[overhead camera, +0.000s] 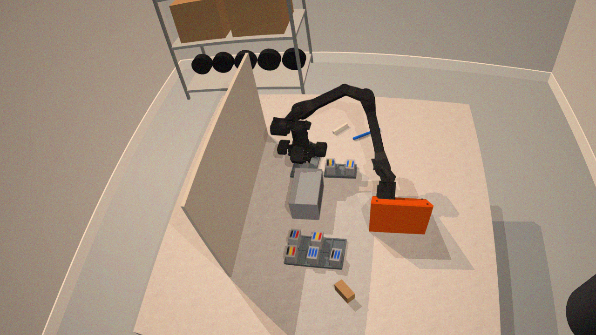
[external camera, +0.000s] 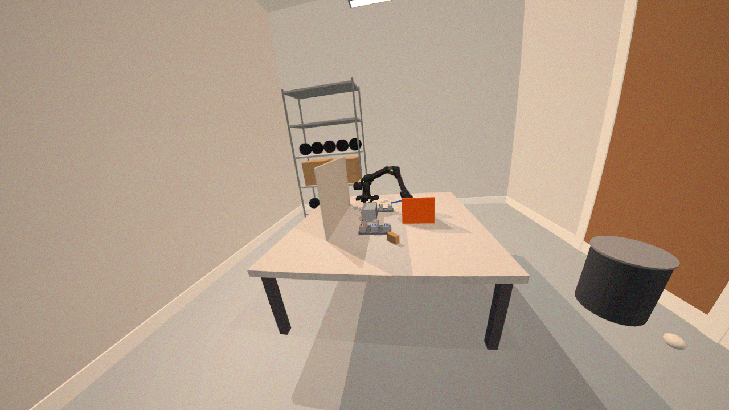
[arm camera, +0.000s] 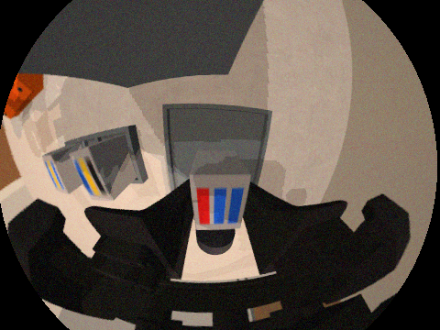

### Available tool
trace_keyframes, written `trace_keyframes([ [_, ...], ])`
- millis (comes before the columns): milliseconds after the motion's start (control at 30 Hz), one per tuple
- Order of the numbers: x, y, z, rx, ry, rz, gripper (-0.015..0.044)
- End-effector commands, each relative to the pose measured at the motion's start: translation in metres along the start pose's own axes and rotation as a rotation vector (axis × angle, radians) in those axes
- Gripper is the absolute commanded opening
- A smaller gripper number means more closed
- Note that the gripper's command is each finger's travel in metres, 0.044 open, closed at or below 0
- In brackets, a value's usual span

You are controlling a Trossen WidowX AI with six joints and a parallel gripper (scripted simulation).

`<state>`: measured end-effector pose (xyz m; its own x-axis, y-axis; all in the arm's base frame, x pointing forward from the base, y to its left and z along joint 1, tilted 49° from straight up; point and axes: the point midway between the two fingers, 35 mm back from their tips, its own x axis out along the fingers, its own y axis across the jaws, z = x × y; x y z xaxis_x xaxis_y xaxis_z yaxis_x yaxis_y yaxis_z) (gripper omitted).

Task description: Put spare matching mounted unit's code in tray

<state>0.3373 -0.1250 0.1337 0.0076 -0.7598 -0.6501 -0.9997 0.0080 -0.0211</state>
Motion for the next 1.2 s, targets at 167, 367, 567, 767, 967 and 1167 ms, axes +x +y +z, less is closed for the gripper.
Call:
trace_keyframes([
  [167, -0.001, 0.0, 0.0, 0.0, 0.0, -0.001, 0.0236],
  [367, -0.001, 0.0, 0.0, 0.0, 0.0, -0.001, 0.0394],
  [567, -0.038, -0.004, 0.002, -0.035, -0.005, -0.009, 0.044],
  [767, -0.106, 0.001, 0.002, -0.098, 0.003, -0.023, 0.044],
  [967, -0.103, -0.001, 0.003, -0.095, 0.005, -0.036, 0.044],
  [1167, -0.103, -0.001, 0.003, -0.095, 0.005, -0.036, 0.044],
])
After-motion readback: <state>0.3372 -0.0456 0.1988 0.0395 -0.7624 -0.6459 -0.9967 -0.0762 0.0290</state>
